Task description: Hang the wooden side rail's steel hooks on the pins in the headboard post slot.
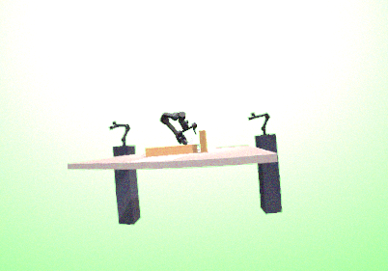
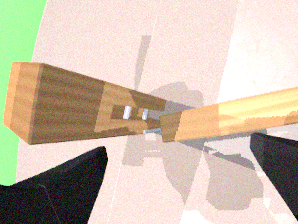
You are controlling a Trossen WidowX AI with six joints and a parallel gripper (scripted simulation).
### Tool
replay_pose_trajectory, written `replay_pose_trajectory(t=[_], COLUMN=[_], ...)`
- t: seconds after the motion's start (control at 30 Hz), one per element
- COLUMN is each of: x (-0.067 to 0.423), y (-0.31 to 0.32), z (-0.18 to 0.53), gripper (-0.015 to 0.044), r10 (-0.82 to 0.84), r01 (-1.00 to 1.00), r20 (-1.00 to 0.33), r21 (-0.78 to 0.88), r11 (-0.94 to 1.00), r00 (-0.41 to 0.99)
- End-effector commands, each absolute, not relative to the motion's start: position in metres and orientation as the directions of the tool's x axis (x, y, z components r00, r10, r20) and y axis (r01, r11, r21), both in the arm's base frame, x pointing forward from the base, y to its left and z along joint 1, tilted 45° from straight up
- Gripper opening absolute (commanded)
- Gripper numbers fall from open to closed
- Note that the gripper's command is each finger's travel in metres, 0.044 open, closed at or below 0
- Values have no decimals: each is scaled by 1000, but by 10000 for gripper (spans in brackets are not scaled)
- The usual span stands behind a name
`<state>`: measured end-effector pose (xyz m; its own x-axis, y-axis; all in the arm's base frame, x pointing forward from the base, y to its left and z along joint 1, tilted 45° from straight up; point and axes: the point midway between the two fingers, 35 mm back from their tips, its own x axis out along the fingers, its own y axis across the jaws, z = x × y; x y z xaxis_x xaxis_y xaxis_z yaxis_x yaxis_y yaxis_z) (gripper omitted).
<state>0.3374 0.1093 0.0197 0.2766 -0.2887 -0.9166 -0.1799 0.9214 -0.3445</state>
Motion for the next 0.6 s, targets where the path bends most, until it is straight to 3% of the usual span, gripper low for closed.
replay_pose_trajectory(t=[0.0, 0.3, 0.57], x=[350, 361, 369], y=[110, 109, 109], z=[23, 30, 38], gripper=[440, 440, 440], r10=[-420, -574, -695], r01=[257, 726, 954], r20=[-889, -816, -719], r21=[-369, -352, -206], r11=[893, 591, 216], r00=[182, 72, 2])
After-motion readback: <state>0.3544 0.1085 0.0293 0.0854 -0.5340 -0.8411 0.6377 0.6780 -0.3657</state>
